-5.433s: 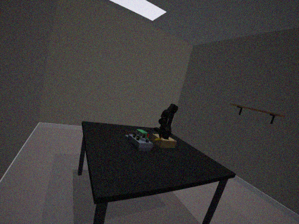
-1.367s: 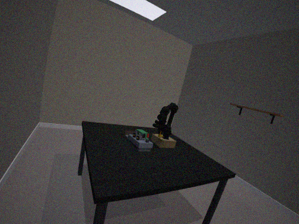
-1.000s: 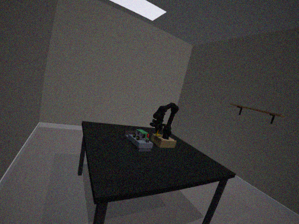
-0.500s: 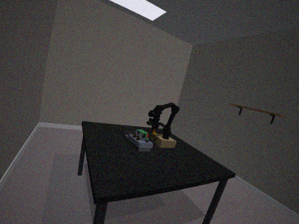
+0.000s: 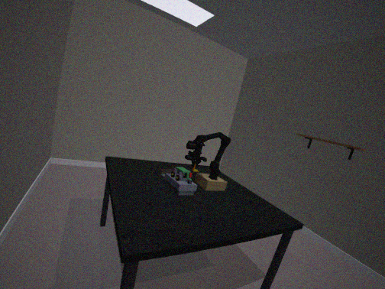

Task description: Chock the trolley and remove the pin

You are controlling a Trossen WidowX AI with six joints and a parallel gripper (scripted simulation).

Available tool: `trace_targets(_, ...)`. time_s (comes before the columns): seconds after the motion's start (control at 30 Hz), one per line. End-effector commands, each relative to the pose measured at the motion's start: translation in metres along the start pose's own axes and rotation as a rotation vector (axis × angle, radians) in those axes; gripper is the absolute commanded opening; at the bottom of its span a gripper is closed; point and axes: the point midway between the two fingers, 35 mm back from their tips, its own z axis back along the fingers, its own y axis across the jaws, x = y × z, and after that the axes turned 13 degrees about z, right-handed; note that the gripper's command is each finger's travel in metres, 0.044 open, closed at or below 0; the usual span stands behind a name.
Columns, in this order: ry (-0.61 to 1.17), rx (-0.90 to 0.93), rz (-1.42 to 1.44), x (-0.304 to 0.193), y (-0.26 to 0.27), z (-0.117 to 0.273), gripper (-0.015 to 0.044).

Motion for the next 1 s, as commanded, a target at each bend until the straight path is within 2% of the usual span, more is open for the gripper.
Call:
trace_targets(0.0,-0.008,0.003,0.001,0.014,0.001,0.0,0.0)
trace_targets(0.97,-0.016,0.003,-0.023,0.12,0.003,-0.006,0.0)
